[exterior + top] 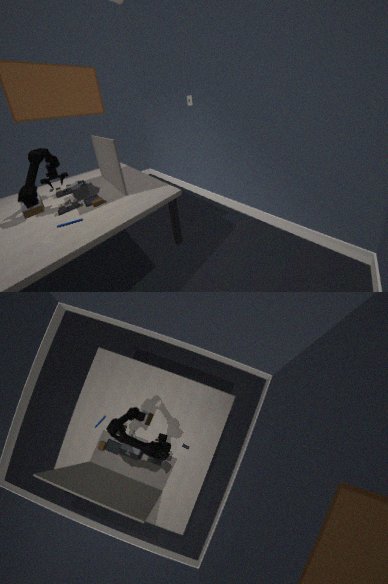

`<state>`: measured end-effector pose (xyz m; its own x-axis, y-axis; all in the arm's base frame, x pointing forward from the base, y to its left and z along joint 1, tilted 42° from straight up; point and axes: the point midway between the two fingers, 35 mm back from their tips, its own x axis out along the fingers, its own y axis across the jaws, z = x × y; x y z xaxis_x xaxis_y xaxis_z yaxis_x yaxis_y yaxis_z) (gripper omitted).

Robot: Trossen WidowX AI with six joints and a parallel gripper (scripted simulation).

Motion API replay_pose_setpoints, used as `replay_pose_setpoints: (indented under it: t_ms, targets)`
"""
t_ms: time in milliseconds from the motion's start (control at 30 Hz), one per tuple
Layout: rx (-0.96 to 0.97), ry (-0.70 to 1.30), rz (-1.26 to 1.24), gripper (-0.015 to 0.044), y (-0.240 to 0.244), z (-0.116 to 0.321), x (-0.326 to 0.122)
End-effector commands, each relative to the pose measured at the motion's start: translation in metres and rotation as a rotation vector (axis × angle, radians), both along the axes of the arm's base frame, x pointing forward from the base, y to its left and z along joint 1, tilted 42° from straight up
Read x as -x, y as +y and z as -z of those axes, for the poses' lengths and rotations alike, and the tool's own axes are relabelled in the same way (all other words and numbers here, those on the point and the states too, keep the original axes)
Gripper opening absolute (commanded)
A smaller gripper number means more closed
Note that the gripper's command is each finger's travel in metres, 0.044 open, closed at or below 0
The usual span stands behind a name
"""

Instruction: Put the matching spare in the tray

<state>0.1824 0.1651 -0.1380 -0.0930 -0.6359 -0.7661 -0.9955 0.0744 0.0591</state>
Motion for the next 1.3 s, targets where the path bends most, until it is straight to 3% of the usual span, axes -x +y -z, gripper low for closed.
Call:
replay_pose_setpoints:
  t_ms: [0, 1133, 1267]
  targets:
    - [0.006, 0.003, -0.007, 0.0300, -0.006, 0.007, 0.000]
    - [0.008, 0.003, -0.007, 0.0300, -0.036, 0.038, 0.004]
    - [0.006, 0.002, 0.000, 0.0195, -0.035, 0.038, 0.005]
